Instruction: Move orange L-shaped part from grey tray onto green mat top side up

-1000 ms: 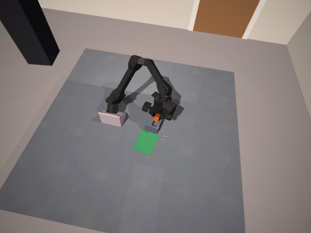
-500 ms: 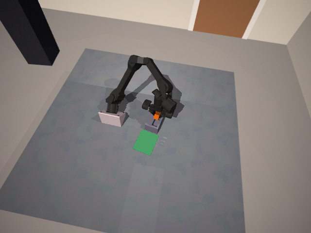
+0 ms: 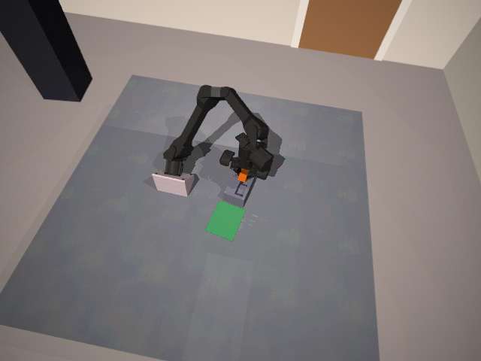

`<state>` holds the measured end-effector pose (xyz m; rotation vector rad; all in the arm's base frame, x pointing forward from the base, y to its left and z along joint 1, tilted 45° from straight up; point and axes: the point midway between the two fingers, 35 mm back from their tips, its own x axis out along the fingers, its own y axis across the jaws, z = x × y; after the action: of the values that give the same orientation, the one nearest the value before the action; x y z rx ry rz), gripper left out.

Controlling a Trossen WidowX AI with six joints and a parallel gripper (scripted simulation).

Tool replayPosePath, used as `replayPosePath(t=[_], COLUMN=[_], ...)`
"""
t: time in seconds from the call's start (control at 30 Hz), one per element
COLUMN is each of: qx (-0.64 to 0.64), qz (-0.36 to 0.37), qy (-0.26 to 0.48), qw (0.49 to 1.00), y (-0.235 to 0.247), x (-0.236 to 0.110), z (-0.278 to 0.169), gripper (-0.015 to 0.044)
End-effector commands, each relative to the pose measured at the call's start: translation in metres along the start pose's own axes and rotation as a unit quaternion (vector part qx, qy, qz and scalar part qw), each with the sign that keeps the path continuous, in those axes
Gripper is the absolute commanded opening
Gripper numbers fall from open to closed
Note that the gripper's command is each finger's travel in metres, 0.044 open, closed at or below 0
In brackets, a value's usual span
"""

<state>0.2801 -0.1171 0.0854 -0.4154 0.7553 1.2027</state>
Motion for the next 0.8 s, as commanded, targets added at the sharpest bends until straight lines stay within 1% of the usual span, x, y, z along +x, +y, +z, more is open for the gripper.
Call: replayPosePath(t=[0.0, 0.43, 0.63, 0.77], qx=[-0.004, -0.004, -0.004, -0.004], qz=[-0.003, -0.003, -0.003, -0.003], qy=[0.001, 0.002, 0.002, 0.002], qw=[1.0, 1.0, 1.0, 1.0], y=[-0.001, -0.001, -0.001, 0.0], x=[-0.01, -0.03, -0.03, -0.028], z=[0.0, 0.0, -0.001, -0.016], gripper=[0.0, 0.0, 0.0, 0.0])
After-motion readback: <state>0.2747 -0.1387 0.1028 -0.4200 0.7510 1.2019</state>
